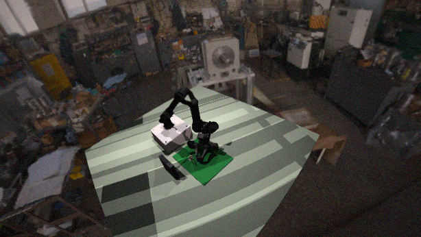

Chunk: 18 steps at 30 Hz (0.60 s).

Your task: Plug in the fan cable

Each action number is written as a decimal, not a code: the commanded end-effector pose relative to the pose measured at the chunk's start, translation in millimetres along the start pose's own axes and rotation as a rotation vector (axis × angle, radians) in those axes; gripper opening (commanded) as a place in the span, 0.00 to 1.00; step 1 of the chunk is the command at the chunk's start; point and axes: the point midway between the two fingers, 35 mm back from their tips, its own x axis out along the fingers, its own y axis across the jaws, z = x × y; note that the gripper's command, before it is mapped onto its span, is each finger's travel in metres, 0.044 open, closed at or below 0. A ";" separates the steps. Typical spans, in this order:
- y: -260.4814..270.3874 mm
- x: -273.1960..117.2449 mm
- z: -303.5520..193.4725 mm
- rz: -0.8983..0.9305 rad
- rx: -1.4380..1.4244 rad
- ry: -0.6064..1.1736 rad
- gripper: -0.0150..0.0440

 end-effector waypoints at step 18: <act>-0.2 1.6 -10.5 0.004 -0.011 0.005 0.25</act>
